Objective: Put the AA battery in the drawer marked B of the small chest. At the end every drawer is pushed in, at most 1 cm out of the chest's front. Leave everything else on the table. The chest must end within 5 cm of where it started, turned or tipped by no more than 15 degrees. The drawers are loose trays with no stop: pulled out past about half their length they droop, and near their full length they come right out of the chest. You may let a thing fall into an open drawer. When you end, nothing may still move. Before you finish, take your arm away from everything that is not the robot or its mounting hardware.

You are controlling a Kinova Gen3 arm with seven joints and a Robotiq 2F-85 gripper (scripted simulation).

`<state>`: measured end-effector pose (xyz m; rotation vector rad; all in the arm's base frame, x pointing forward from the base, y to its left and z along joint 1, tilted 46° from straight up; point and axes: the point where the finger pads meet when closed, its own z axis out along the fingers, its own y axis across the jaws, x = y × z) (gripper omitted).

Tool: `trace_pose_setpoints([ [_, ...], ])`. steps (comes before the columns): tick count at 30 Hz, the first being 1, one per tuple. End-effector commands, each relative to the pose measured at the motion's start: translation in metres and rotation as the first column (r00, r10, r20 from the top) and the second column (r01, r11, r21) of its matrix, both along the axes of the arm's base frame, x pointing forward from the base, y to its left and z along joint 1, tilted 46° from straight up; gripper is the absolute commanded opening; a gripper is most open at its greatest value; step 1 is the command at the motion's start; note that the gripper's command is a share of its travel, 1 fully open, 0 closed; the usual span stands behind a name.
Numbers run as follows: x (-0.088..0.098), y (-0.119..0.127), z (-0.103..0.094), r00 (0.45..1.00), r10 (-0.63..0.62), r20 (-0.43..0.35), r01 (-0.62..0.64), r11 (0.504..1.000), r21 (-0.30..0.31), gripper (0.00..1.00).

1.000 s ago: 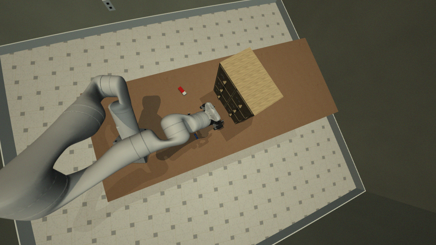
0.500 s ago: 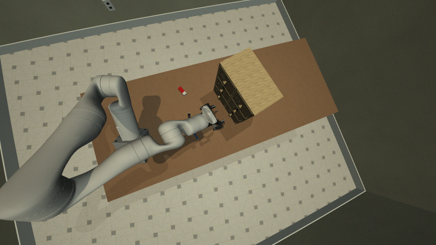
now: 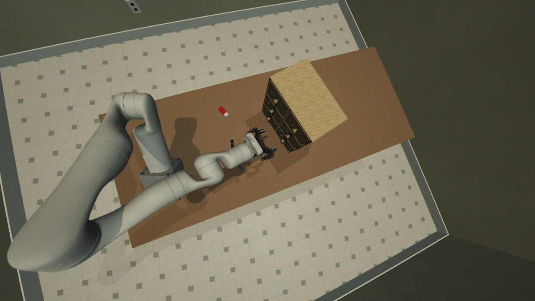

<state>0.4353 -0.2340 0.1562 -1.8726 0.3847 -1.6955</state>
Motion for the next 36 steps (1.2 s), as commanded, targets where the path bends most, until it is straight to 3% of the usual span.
trace_pose_setpoints([
  [1, 0.002, 0.004, -0.001, 1.000, -0.009, 0.015, 0.009, 1.000, 0.009, 1.00],
  [22, 0.016, 0.010, -0.006, 0.987, -0.098, 0.130, 0.094, 0.995, 0.039, 1.00],
  [36, 0.020, 0.012, -0.007, 0.978, -0.126, 0.165, 0.119, 0.992, 0.051, 1.00],
])
